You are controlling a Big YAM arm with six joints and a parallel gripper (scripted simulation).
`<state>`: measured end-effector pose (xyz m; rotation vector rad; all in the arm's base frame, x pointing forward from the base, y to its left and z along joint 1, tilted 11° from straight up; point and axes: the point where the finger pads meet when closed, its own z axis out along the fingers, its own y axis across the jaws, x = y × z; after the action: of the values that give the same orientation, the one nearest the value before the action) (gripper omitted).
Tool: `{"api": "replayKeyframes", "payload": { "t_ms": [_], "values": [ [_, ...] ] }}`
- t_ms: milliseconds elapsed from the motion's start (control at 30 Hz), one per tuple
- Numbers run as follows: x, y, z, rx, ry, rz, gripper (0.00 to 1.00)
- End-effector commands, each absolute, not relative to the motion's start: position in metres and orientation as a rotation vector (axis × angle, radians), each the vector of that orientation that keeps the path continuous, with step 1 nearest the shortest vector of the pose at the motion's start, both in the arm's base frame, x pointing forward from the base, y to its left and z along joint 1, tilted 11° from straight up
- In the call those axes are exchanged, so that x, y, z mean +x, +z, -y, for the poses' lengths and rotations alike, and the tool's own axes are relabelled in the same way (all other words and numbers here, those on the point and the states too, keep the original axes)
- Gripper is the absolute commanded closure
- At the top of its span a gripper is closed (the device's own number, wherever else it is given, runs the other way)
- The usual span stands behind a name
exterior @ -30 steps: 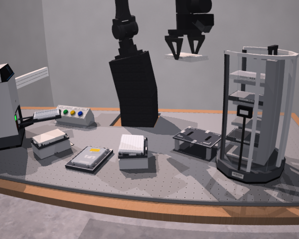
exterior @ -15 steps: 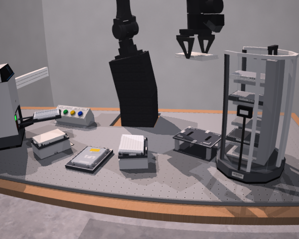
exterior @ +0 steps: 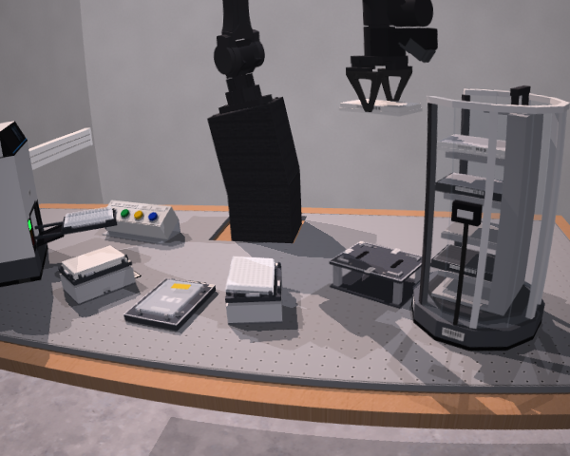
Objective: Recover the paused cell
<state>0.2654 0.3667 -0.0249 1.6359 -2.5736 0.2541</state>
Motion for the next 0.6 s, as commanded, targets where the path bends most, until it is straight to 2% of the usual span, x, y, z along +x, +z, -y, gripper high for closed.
{"api": "replayKeyframes", "payload": {
  "t_ms": [0,567],
  "values": [
    [0.273,-0.016,-0.379,1.703,0.232,2.562,0.16],
    [0.272,-0.038,-0.365,1.683,0.245,2.538,0.16]
  ]
}}
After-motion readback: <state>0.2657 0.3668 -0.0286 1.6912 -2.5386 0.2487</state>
